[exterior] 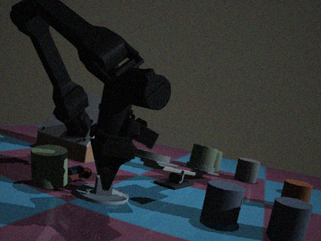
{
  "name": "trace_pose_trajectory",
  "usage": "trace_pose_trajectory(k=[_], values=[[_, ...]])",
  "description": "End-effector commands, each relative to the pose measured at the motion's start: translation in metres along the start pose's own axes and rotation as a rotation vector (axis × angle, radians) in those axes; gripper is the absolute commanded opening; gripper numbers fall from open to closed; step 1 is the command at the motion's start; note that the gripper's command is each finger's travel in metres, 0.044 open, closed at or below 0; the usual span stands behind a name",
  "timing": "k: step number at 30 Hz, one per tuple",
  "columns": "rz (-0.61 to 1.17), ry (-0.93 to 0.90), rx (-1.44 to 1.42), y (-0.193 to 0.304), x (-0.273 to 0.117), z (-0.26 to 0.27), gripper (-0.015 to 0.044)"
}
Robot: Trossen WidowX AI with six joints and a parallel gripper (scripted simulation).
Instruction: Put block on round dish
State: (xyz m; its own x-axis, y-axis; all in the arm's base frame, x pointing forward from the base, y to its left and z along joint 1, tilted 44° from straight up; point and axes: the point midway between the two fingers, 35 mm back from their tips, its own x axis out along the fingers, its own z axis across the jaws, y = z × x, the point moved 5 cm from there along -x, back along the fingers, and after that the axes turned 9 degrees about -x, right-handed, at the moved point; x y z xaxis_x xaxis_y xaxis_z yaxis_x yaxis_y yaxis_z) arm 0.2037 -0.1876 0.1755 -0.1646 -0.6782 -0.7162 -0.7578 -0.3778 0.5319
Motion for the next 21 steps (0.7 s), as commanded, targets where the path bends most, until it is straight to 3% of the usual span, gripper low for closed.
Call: trace_pose_trajectory(k=[1, 7, 11, 21], values=[[-0.008, 0.014, 0.005, -0.001, -0.04, -0.002, 0.044], [-0.008, 0.015, 0.003, 0.0, -0.051, -0.001, 0.044], [-0.012, 0.018, -0.003, 0.001, -0.084, 0.0, 0.044], [-0.012, 0.019, -0.003, 0.001, -0.086, 0.001, 0.044]])
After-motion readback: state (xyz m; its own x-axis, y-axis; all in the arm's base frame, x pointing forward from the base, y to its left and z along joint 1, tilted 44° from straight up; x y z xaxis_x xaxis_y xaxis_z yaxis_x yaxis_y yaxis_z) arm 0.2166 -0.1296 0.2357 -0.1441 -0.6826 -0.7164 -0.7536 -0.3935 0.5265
